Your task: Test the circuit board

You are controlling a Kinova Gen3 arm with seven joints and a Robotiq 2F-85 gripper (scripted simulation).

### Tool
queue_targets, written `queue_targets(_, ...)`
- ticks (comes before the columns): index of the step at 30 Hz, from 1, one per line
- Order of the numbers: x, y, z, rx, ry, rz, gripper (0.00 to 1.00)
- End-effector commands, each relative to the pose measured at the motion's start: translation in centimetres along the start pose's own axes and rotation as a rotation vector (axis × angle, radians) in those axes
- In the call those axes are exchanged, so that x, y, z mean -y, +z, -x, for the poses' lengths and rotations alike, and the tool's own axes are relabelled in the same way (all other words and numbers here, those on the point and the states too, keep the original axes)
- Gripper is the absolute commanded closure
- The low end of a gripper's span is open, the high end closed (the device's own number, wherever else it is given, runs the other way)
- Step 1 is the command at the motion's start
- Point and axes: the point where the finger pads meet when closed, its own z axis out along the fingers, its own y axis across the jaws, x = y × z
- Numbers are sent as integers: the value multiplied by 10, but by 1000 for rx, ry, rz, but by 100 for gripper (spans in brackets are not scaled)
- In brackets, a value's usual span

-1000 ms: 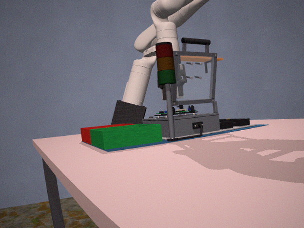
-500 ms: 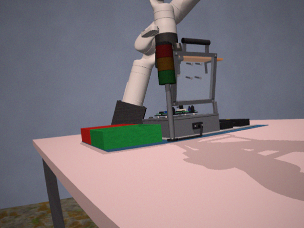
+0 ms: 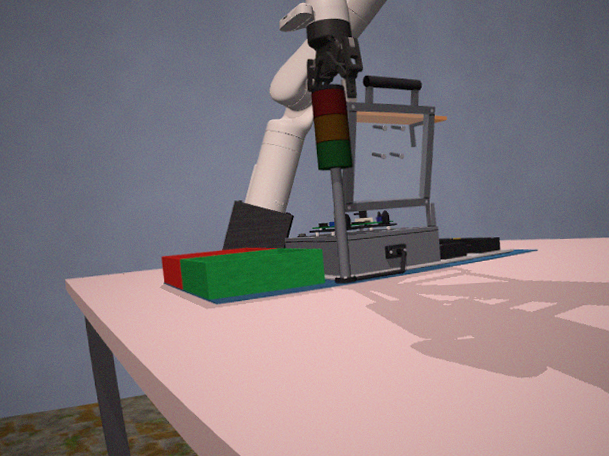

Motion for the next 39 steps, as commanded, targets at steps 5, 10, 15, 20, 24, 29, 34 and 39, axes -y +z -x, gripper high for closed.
queue_targets(5,6,-42,5,7,-18,-18,0)
queue_targets(10,7,-51,6,7,-20,-18,0)
queue_targets(15,7,-62,6,8,-19,-20,0)
queue_targets(20,7,-65,6,8,-19,-20,0)
queue_targets(24,7,-65,6,9,-18,-19,50)
queue_targets(29,7,-65,6,9,-18,-19,50)
queue_targets(34,7,-65,6,9,-18,-19,50)
queue_targets(39,7,-65,6,9,-18,-19,50)
